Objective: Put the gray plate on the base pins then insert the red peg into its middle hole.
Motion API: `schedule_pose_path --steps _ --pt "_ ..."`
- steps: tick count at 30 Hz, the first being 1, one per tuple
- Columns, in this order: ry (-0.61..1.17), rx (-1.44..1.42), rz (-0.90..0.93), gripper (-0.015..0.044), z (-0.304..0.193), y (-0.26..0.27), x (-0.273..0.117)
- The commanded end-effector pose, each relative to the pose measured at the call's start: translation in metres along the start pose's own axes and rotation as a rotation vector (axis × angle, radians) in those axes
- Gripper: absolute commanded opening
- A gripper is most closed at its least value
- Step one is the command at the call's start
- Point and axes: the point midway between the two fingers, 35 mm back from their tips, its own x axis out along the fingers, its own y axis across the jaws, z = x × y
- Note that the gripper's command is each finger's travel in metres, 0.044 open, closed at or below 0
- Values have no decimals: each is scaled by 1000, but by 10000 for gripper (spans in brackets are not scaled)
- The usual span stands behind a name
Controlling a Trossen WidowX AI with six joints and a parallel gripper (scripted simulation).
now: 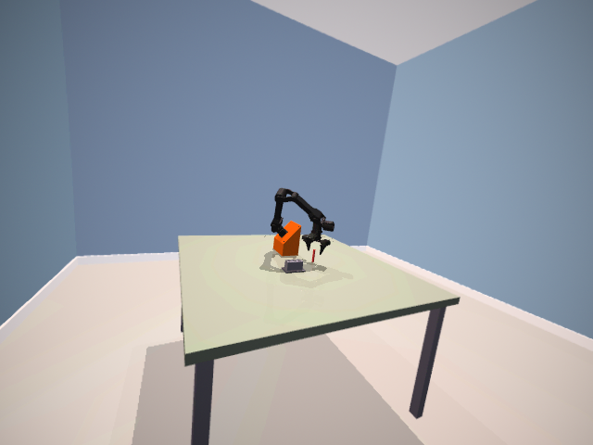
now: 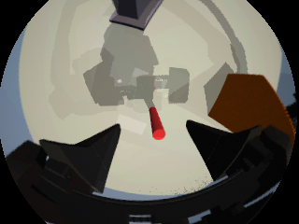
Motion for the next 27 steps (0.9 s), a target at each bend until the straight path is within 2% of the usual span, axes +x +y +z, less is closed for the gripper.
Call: schedule_pose_path --steps 1,10,27 --pt "-7 -10 -9 440 -1 -2 8" --pt "-8 -9 -9 440 0 -3 20" --pt "-8 -9 -9 0 0 -3 20"
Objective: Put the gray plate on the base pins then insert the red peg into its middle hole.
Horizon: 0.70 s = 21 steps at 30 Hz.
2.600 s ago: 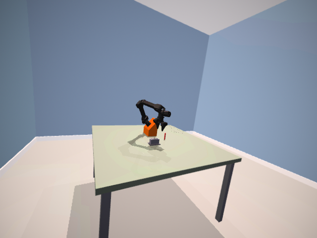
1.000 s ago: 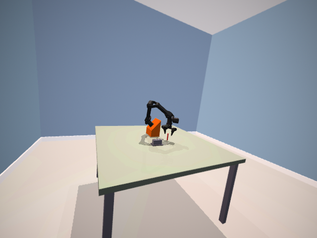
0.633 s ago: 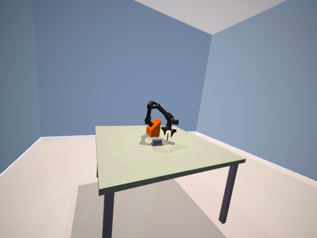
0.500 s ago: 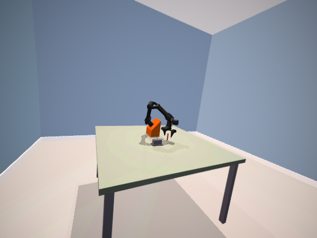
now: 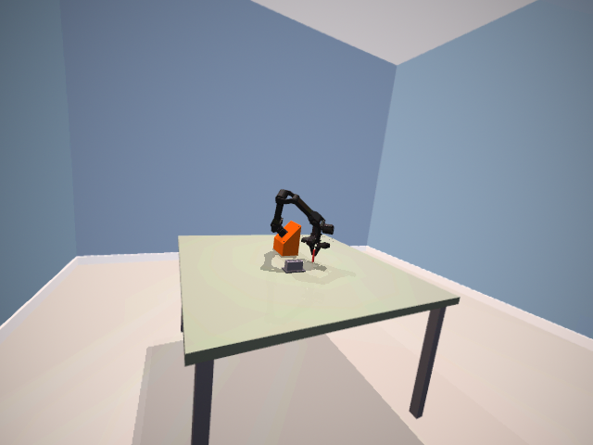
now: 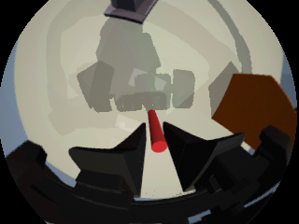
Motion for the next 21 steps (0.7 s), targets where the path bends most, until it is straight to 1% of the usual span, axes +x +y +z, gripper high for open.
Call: schedule_pose_path --steps 1,16,21 --pt "-5 -5 -1 0 0 0 1" --pt "-5 -5 -1 0 0 0 0" --pt "-3 -6 1 0 0 2 -9"
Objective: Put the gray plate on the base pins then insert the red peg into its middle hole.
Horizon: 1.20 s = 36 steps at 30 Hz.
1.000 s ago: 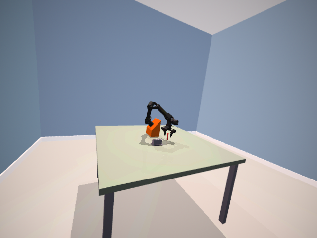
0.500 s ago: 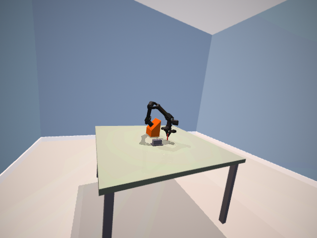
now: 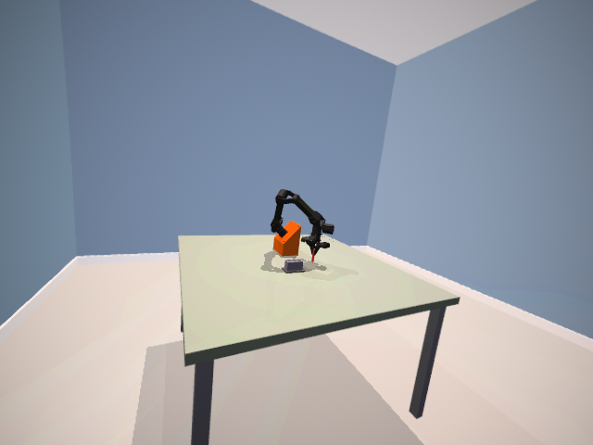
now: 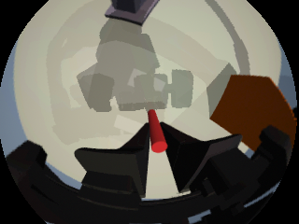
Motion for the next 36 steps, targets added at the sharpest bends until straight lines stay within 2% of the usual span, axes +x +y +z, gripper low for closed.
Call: schedule_pose_path --steps 1,24,25,36 --pt "3 5 10 0 -1 3 -9" --pt "7 4 11 0 -3 7 -81" --pt "-1 -6 -2 0 -3 6 -70" --pt "17 -24 3 0 15 11 -72"
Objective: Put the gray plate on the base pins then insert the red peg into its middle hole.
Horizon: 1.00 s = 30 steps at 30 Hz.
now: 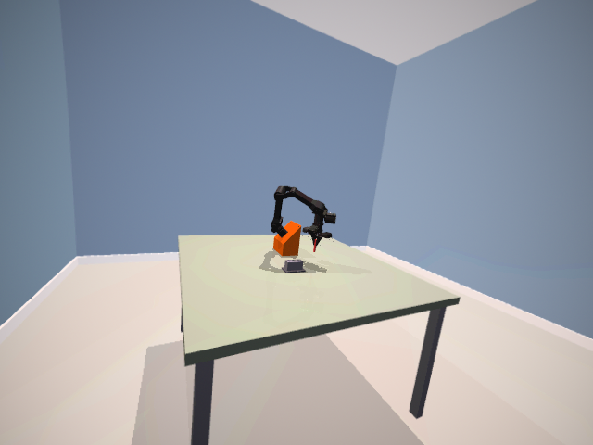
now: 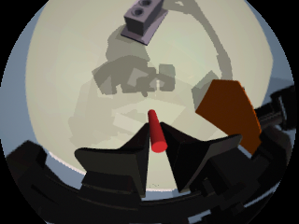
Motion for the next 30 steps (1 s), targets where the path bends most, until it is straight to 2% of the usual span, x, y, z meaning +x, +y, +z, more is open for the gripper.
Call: schedule_pose_path --steps 1,30 --pt "6 -1 13 0 9 3 -4" --pt "18 6 31 0 86 16 -9"
